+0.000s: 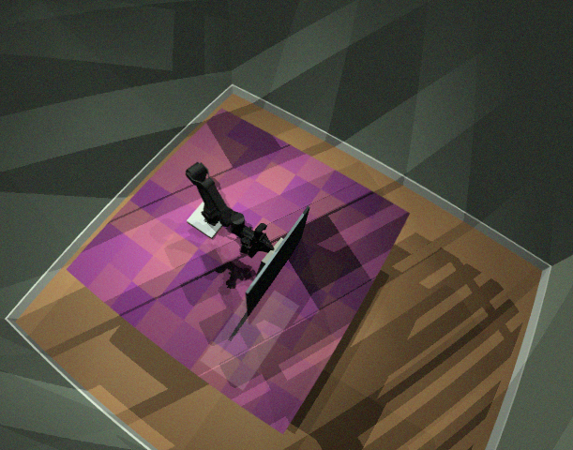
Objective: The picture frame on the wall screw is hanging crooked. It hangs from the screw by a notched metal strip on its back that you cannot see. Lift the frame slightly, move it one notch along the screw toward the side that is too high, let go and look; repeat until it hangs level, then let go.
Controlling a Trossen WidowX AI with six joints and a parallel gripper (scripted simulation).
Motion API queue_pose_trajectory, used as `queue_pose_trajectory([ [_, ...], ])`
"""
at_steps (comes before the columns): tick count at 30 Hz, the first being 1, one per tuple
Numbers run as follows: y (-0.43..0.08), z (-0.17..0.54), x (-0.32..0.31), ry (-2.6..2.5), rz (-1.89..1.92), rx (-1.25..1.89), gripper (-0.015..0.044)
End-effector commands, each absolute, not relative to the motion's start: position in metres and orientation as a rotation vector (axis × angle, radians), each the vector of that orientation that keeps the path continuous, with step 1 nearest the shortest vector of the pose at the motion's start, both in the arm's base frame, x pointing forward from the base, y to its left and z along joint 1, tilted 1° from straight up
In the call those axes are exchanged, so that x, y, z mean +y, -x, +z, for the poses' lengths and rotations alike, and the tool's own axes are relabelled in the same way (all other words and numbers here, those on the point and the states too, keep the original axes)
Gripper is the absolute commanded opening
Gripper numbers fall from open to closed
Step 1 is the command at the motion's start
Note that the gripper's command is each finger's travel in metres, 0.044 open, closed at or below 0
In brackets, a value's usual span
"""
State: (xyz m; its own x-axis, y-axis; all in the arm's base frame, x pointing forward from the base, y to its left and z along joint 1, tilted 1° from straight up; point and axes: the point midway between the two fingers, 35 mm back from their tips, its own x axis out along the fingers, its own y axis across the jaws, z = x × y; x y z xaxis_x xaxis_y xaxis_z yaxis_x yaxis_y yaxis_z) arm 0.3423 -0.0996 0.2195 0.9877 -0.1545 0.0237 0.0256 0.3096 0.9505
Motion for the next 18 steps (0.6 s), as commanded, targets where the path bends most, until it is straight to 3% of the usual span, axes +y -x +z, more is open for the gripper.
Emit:
queue_pose_trajectory([
  [1,-0.3418,0.226,-0.0993,-1.241,-0.105,-0.131,0.0],
  [18,-0.341,0.2276,-0.104,-1.241,-0.105,-0.131,0.0],
])
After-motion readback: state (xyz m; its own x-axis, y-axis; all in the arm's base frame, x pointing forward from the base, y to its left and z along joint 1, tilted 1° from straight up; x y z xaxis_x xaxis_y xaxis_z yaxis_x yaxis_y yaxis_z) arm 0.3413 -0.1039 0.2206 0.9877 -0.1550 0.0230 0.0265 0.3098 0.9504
